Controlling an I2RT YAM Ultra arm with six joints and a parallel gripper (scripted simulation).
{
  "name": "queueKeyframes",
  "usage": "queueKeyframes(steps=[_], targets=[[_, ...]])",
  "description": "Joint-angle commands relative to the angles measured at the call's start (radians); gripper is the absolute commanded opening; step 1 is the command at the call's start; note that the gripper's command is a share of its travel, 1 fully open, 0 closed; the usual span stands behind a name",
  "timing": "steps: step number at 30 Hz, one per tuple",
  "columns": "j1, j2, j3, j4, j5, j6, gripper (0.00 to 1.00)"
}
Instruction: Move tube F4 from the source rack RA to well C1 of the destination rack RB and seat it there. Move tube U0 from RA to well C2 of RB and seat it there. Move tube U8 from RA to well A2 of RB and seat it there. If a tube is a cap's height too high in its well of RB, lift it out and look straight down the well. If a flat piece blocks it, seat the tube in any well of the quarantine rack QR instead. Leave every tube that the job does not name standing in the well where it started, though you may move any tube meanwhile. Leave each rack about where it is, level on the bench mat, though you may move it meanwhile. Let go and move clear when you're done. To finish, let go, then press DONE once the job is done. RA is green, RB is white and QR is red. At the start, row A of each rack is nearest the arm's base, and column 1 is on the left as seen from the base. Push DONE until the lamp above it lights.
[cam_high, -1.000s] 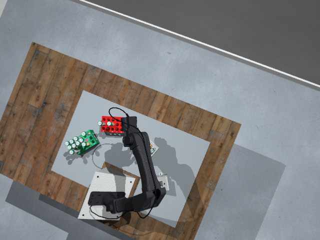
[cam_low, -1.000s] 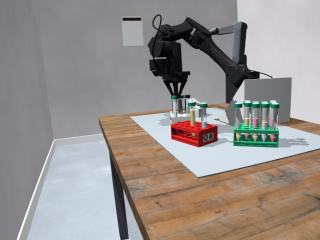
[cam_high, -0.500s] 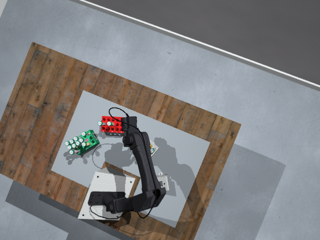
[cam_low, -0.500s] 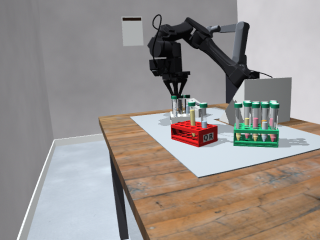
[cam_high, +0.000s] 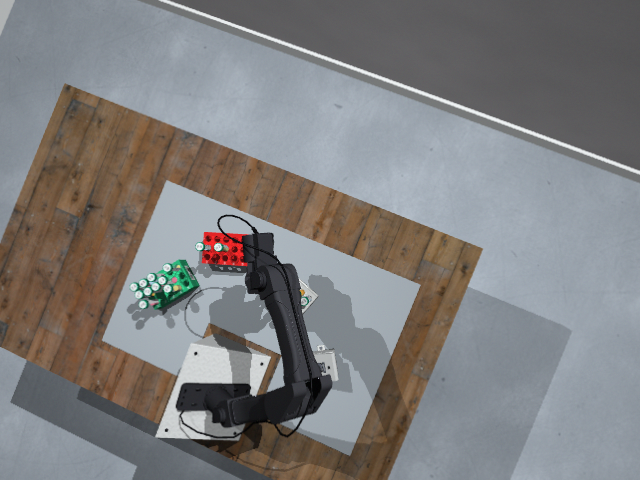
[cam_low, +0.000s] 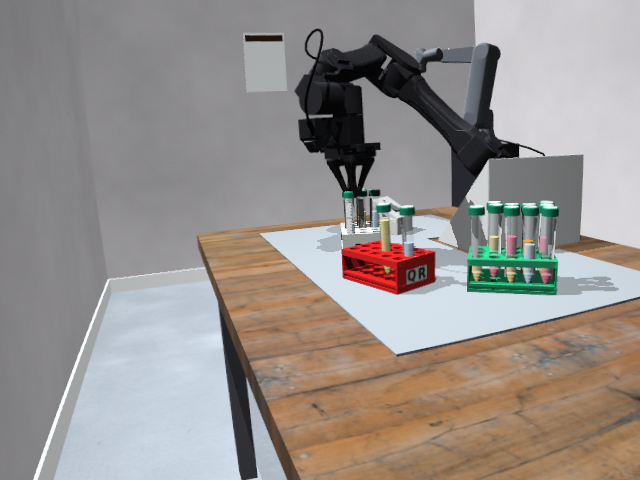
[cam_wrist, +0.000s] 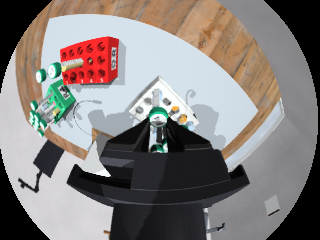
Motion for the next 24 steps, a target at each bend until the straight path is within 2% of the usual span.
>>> queueKeyframes(steps=[1,14,24], targets=[[0.033,-0.029,0.033,-0.022,0.001,-0.012,0.00],[0.037,0.013,0.038,-0.023,-0.002,0.001,0.00],[0.037,0.007,0.042,-0.023,-0.003,0.002,0.00]])
